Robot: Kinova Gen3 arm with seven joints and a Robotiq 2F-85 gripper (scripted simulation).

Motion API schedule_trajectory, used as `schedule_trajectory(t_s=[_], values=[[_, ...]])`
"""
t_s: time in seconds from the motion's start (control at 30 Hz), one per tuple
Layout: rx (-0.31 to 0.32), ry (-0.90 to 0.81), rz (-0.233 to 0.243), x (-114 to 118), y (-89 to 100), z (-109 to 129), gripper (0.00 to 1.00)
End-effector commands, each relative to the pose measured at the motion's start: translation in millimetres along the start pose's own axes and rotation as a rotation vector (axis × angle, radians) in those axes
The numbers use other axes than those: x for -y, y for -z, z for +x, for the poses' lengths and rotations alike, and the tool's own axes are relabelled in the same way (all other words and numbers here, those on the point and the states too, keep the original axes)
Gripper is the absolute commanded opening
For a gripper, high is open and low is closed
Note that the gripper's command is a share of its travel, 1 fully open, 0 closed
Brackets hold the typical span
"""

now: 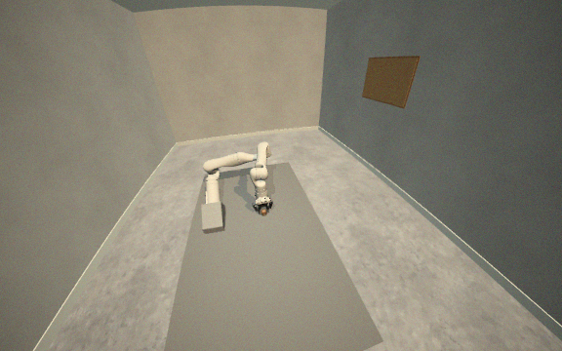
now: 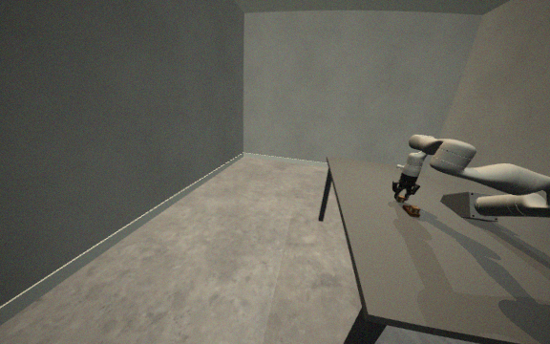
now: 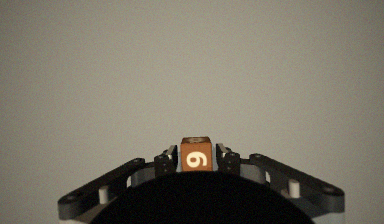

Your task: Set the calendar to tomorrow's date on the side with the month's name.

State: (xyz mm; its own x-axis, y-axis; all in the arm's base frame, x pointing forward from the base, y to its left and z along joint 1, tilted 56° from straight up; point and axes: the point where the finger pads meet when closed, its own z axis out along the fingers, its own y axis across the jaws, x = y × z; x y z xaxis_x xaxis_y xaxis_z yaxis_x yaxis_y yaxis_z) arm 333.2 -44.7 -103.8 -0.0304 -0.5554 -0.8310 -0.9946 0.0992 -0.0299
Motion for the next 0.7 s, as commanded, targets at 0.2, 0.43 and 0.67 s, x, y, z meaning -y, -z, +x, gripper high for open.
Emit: schedule_trajectory(t_s=[0.2, 0.43, 0.67], values=[[-0.001, 0.000, 0.001, 0.3, 0.8, 0.3, 0.48], [-0.001, 0.000, 0.001, 0.3, 0.8, 0.3, 0.48], [-0.001, 0.000, 0.001, 0.3, 0.8, 0.3, 0.28]])
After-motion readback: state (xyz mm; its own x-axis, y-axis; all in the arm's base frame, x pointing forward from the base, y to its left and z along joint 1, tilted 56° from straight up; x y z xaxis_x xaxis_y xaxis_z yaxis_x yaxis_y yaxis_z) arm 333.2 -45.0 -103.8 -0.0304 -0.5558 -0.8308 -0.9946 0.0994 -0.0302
